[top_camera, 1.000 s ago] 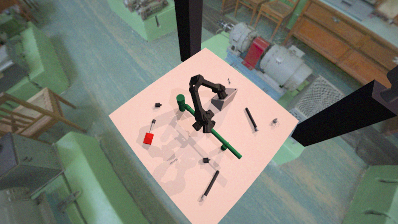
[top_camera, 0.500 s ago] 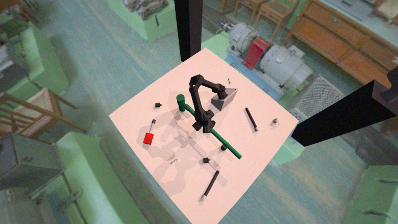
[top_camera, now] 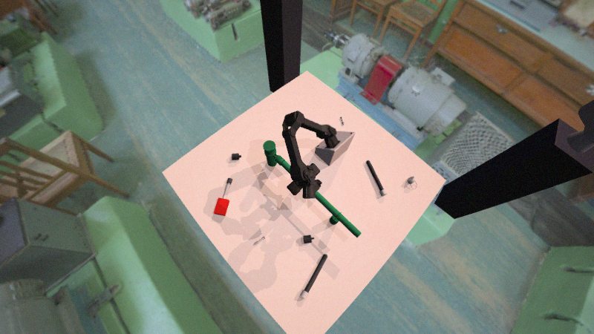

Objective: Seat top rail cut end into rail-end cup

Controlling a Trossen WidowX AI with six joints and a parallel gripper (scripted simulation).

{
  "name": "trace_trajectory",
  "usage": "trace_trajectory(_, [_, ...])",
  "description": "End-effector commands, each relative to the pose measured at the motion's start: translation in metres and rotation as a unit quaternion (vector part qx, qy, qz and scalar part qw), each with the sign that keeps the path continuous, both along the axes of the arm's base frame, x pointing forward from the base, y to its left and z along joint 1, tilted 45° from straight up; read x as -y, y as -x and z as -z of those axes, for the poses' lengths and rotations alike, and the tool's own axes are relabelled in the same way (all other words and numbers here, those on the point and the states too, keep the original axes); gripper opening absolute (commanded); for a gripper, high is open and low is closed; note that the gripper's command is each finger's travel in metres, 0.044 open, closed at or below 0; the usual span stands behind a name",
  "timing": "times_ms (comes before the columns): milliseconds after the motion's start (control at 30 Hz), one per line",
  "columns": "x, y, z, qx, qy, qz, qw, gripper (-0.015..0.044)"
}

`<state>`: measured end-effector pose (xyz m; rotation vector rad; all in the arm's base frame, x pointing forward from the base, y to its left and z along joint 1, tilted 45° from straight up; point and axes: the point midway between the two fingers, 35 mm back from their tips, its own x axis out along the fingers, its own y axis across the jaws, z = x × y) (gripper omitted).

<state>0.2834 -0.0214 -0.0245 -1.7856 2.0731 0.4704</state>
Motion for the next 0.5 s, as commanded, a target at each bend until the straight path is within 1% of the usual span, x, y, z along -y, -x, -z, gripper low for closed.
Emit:
trace_trajectory(0, [0.0008, -0.0006, -0.0031, -0.001, 0.005, -0.003, 1.000, 0.0000])
trace_trajectory(467, [0.0012, -0.0008, -0.0044, -0.001, 0.006, -0.003, 1.000, 0.0000])
